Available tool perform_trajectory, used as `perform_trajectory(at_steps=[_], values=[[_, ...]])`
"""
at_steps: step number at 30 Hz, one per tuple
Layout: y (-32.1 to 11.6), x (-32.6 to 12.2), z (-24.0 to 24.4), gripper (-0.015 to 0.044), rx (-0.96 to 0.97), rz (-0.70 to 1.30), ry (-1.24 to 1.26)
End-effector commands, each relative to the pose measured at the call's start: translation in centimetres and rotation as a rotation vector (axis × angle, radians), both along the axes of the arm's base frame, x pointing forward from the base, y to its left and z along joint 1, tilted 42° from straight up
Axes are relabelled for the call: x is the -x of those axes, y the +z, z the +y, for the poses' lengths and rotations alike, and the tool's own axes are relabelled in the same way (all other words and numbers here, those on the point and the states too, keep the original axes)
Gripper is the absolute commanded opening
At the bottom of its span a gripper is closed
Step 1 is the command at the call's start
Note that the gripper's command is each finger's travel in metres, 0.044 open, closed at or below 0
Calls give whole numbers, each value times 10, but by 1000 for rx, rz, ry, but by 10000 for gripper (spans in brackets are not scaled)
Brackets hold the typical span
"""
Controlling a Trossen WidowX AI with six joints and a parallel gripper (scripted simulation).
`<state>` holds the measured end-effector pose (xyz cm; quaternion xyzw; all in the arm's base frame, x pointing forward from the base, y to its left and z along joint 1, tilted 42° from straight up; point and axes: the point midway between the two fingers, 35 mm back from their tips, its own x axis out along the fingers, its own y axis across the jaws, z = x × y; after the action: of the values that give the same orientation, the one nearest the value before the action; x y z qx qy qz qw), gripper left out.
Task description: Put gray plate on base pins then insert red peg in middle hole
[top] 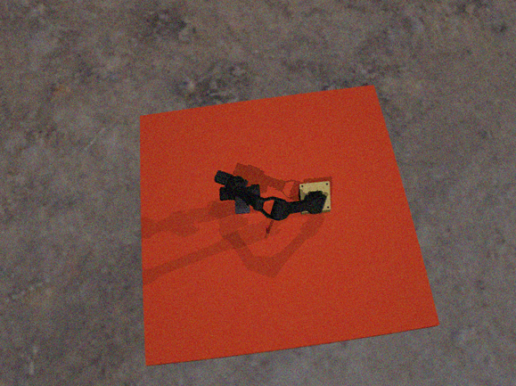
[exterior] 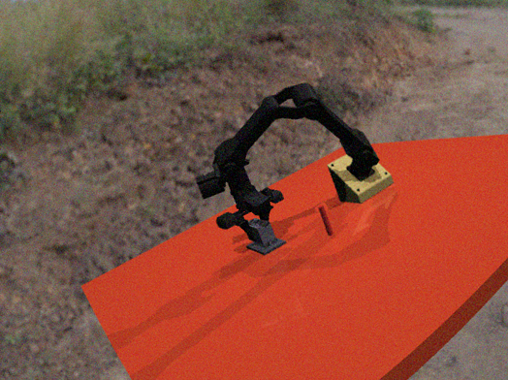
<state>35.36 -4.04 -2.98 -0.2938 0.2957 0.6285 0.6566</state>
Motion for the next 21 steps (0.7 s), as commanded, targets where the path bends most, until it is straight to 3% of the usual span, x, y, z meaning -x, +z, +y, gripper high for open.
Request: perform_trajectory(at_steps=[1, 10, 21], values=[[-6, 2, 6, 0, -8, 5, -4], [-3, 0, 3, 0, 0, 1, 1], [-3, 0, 3, 289, 0, 1, 1]])
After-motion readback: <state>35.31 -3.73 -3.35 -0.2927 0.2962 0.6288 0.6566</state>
